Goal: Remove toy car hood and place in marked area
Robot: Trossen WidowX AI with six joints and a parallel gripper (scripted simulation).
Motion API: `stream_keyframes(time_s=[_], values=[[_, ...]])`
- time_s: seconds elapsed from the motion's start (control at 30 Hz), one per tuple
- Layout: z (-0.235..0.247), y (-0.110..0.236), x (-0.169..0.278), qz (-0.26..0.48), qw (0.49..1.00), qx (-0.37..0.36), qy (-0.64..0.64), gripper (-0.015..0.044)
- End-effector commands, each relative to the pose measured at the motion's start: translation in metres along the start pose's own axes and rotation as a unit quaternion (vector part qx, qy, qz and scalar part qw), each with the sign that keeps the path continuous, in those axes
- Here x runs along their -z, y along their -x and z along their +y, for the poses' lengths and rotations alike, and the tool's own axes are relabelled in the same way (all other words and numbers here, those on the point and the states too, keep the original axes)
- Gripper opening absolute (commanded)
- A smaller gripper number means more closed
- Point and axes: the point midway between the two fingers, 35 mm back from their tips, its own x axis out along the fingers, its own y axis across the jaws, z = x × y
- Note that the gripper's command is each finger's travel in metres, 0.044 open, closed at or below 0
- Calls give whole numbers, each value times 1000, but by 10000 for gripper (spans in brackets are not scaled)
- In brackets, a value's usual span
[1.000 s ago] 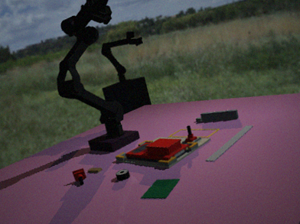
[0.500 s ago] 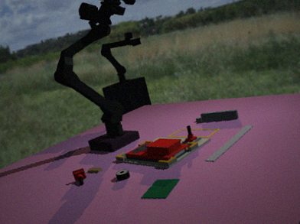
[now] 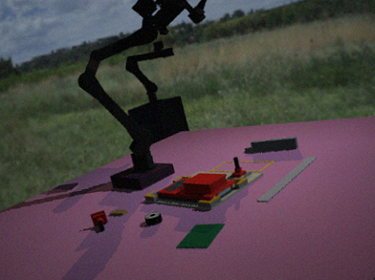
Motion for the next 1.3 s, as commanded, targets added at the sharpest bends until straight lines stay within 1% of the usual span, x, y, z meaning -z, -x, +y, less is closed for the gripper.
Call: stream_keyframes(time_s=[0.0,0.17,0.33,0.5,0.63,0.8,1.0,1.13,1.27], values=[[-38,-19,-3,0,991,50,125,440],[-95,-43,-25,3,948,134,290,440],[-151,-57,-63,17,876,229,423,440],[-202,-59,-113,38,792,325,515,440],[-237,-51,-157,64,719,403,562,440],[-276,-29,-214,118,622,500,590,440],[-310,13,-278,202,516,602,574,440],[-322,52,-319,251,467,660,532,440],[-330,90,-348,308,430,700,479,440]])
